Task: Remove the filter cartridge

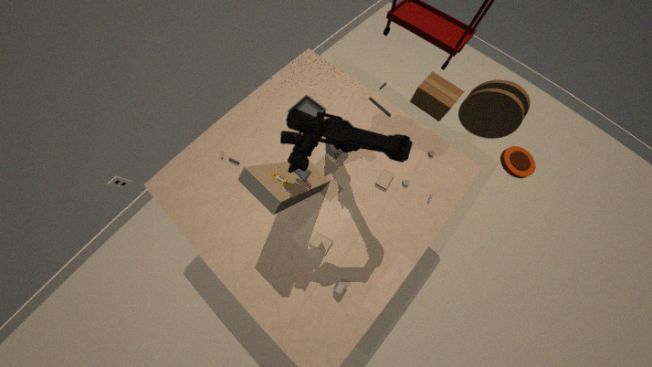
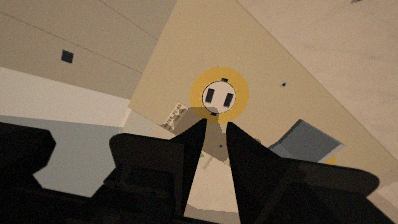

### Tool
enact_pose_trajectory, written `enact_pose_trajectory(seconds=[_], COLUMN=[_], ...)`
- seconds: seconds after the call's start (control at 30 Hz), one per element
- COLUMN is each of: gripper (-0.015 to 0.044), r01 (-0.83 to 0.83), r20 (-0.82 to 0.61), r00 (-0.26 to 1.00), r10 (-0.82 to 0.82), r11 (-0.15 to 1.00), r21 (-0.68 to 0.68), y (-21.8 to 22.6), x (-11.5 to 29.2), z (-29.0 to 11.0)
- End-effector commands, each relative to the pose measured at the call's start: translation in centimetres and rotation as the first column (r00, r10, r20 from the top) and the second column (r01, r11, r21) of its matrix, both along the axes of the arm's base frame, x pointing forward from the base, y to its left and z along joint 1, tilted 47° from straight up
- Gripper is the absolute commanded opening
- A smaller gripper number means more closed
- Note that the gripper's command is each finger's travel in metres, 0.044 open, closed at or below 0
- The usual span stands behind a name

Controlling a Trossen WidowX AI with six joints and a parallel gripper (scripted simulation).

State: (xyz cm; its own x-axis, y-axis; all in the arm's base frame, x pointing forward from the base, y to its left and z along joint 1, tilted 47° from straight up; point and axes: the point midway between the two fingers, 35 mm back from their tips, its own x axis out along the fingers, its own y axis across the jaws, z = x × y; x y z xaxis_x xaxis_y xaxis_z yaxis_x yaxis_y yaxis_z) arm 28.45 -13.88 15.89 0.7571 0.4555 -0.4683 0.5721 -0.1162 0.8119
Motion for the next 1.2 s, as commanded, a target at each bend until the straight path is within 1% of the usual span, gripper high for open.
enact_pose_trajectory(seconds=[0.0,0.33,1.17], gripper=[0.01,0.01,0.01], r01=[0.075,0.075,0.074], r20=[-0.002,-0.002,-0.004], r00=[0.997,0.997,0.997], r10=[-0.076,-0.076,-0.074], r11=[0.988,0.988,0.988], r21=[0.136,0.136,0.132], y=[-1.4,-1.4,0.4], x=[-0.8,-0.6,2.6], z=[-0.8,-0.9,-2.6])
